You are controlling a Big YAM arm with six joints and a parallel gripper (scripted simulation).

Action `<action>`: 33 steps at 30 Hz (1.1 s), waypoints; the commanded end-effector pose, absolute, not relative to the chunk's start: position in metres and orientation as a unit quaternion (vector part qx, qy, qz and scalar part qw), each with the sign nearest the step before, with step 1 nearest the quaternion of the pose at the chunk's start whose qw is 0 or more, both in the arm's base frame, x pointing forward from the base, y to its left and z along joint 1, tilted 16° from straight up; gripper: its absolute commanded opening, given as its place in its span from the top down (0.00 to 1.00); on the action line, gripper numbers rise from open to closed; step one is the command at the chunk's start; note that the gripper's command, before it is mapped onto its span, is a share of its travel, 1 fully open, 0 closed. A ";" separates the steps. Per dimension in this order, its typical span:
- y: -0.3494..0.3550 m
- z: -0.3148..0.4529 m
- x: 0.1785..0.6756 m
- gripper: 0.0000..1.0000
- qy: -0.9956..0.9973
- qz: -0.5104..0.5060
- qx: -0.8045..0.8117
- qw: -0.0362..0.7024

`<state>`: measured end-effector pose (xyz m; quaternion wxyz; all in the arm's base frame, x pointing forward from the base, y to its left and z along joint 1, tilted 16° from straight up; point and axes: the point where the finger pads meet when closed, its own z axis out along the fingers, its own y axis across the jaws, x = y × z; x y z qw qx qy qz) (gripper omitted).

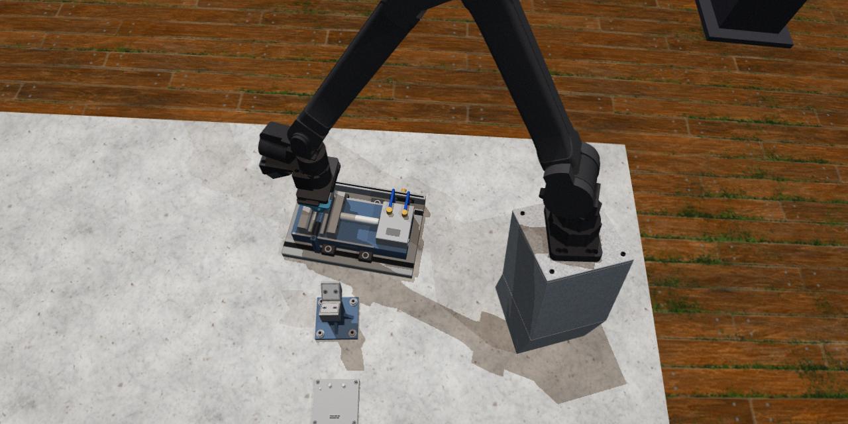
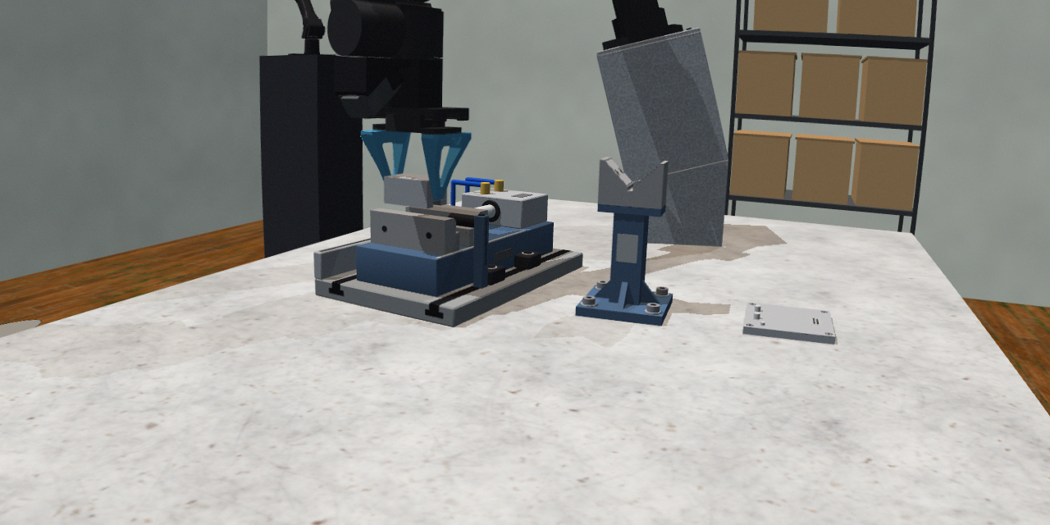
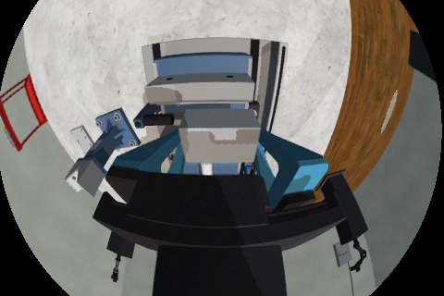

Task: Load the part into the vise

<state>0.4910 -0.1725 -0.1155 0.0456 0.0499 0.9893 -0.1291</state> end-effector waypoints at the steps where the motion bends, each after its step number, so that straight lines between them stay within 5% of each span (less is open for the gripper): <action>1: -0.181 -0.103 0.510 1.00 0.987 -0.133 0.049 0.070; 33: -0.182 -0.112 0.510 1.00 0.988 -0.132 0.049 0.066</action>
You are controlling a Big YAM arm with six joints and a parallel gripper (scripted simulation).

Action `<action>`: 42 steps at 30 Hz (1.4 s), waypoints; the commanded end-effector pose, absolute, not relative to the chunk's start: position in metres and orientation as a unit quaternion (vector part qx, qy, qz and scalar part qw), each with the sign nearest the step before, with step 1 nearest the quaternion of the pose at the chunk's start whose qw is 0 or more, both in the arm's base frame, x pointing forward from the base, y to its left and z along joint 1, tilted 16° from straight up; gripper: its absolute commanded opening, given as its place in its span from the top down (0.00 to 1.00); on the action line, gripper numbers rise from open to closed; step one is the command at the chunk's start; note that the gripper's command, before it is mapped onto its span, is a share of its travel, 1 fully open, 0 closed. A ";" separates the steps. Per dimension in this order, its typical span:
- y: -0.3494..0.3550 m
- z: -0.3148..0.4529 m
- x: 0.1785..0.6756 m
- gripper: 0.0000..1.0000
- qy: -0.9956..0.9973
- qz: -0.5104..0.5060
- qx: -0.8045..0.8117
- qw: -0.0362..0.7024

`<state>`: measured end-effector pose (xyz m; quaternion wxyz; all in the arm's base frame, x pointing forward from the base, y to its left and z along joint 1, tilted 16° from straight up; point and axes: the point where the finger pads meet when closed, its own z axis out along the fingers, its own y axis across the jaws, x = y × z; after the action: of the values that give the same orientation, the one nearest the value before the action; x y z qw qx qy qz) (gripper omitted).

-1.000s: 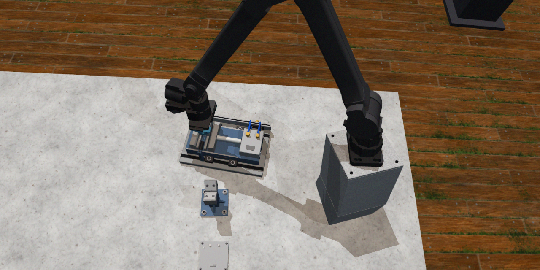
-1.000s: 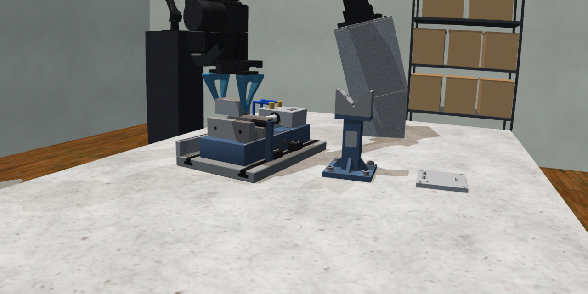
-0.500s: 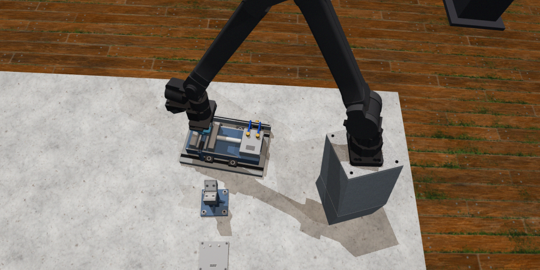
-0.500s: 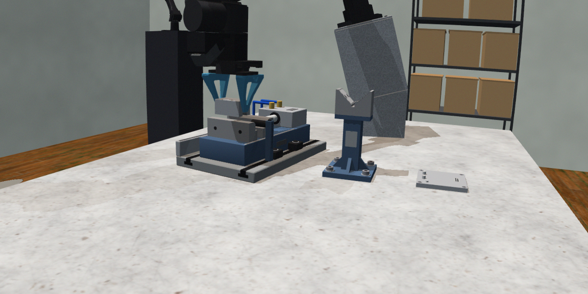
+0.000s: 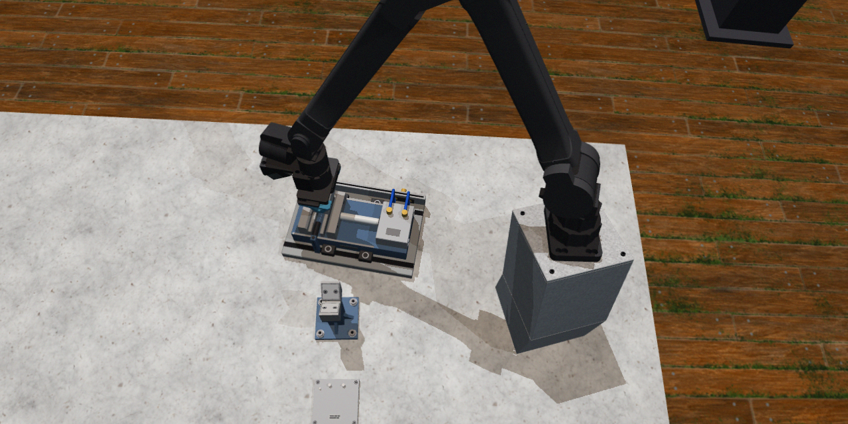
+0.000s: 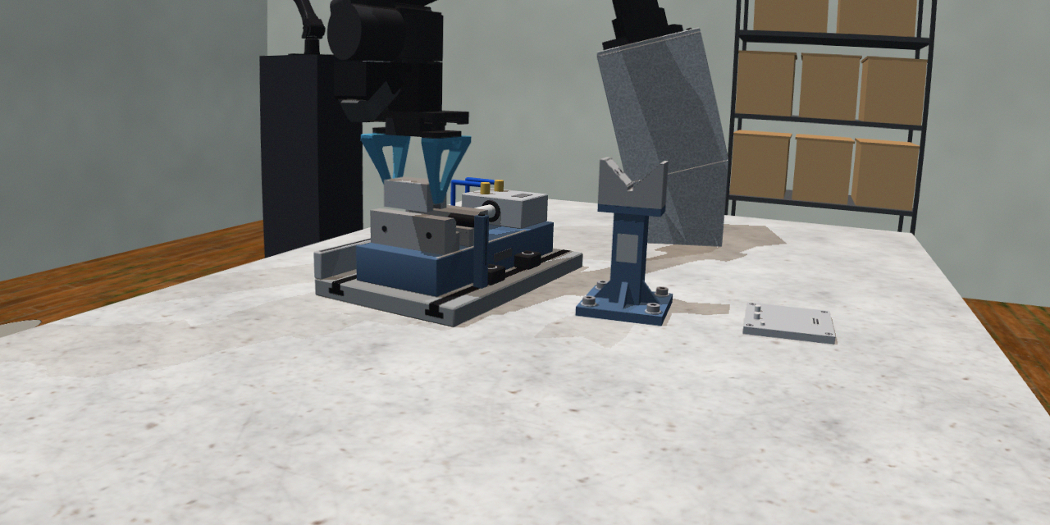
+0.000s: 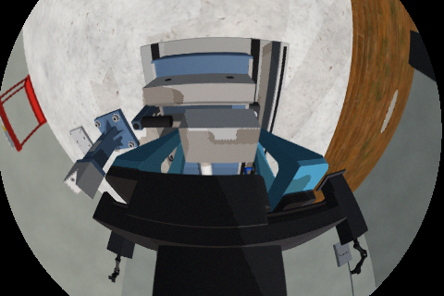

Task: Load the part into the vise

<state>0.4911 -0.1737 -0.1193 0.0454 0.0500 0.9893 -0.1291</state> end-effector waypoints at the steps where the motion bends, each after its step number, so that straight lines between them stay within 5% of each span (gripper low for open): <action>1: -0.182 -0.115 0.509 1.00 0.988 -0.132 0.049 0.064; 42: -0.185 -0.121 0.512 1.00 0.987 -0.133 0.049 0.069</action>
<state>0.4925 -0.1773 -0.1314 0.0458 0.0501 0.9893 -0.1291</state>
